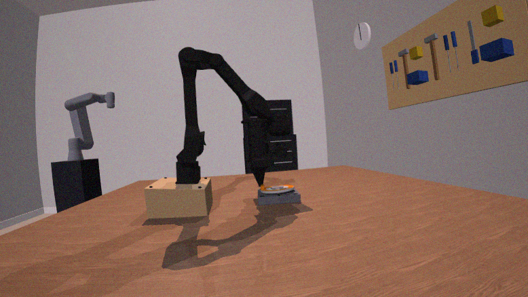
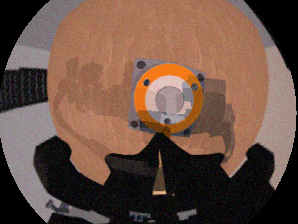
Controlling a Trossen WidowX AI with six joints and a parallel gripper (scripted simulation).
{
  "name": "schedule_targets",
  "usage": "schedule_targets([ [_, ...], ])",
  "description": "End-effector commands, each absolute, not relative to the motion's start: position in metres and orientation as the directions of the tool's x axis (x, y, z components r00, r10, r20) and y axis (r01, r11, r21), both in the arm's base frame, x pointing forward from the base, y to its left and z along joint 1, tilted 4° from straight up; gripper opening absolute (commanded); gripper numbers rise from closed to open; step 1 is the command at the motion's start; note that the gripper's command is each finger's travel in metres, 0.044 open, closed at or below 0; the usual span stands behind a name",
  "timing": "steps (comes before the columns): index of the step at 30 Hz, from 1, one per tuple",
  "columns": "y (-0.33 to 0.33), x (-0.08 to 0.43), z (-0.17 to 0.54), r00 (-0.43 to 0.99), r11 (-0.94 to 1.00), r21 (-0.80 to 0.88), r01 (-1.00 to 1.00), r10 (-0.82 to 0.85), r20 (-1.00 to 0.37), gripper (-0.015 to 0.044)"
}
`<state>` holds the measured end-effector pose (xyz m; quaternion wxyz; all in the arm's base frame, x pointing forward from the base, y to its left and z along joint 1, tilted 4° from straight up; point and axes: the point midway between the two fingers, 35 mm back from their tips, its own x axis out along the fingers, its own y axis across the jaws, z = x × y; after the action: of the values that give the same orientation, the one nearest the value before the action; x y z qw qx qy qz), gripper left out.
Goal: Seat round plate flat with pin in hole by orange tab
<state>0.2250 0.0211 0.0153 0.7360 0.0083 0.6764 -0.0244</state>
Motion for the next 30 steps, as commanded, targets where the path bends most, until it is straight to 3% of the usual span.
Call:
schedule_targets([
  [1, 0.015, 0.223, 0.015, 0.082, 0.998, -0.027, 0.049, -0.031, -0.996, 0.0],
  [30, -0.017, 0.229, 0.019, 0.082, 0.998, -0.03, 0.049, -0.034, -0.996, 0.0],
])
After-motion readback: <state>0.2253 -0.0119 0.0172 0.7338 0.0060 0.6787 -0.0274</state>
